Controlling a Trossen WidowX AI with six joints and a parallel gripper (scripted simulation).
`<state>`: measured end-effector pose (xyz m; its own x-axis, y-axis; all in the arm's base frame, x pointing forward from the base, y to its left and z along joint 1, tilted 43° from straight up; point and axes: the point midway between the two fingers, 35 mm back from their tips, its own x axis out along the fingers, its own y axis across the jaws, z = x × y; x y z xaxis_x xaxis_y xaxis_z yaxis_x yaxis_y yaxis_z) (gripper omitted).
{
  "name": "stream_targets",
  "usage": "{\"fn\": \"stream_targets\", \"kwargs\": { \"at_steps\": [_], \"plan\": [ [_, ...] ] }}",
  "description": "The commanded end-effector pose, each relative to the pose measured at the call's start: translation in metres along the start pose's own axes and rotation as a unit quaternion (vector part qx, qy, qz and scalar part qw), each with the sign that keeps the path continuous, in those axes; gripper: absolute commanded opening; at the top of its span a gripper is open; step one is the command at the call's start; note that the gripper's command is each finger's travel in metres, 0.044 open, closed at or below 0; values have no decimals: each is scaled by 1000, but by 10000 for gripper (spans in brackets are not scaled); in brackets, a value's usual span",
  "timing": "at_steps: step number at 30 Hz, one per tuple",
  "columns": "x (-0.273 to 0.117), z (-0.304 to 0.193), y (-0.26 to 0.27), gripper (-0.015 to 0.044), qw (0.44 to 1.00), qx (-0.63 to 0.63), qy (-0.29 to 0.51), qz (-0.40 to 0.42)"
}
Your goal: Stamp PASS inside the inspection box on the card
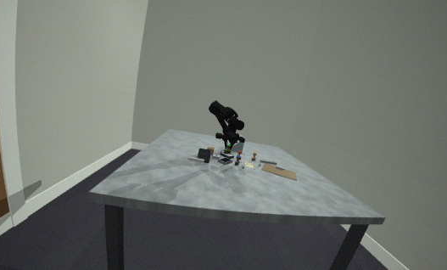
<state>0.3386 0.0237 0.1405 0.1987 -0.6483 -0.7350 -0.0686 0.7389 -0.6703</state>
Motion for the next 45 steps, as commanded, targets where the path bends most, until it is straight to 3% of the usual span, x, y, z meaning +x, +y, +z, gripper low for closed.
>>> {"fn": "stream_targets", "kwargs": {
  "at_steps": [1, 45],
  "plan": [
    [5, -1, 0, 0, 1000, -2, 3, 1],
    [34, -1, -1, 0, 1000, -1, 3, 1]
  ]
}}
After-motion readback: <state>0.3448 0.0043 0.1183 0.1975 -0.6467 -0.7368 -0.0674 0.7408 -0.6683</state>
